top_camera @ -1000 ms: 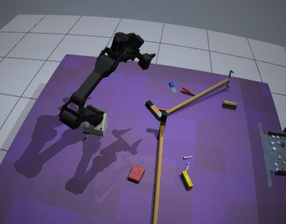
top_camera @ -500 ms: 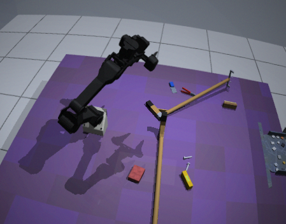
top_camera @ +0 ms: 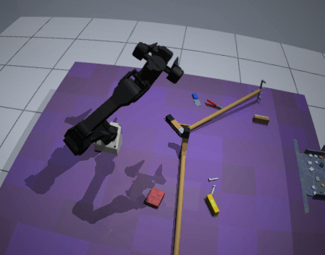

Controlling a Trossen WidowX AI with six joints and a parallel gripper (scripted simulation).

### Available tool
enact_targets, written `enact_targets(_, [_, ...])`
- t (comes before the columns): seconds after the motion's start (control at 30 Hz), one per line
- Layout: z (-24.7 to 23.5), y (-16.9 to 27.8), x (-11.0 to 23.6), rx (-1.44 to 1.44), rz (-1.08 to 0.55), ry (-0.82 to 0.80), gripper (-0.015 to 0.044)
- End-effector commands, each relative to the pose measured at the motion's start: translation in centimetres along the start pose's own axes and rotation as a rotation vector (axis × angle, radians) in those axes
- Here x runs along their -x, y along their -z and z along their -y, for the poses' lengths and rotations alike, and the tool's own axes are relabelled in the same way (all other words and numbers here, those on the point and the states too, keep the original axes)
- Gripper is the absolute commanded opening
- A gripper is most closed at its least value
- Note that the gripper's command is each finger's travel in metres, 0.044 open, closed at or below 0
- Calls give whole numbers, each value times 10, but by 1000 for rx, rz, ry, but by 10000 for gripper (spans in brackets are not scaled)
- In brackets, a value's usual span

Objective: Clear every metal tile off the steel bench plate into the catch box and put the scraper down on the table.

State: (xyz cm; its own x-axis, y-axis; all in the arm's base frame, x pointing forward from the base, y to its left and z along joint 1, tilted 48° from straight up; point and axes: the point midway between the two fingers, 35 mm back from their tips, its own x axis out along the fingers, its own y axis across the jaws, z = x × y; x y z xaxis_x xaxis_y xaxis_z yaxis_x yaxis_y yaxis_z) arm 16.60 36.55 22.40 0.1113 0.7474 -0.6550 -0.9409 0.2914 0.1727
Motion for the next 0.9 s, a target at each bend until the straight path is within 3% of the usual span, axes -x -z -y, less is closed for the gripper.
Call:
enact_targets(0.0, [-2,-11,16,-30,30,-74,440])
enact_targets(0.53, [-10,-42,83,-93,144,-334,440])
enact_targets(0.7, [-10,-43,86,-95,150,-345,440])
enact_targets(0.87, [0,-39,75,-50,120,-300,309])
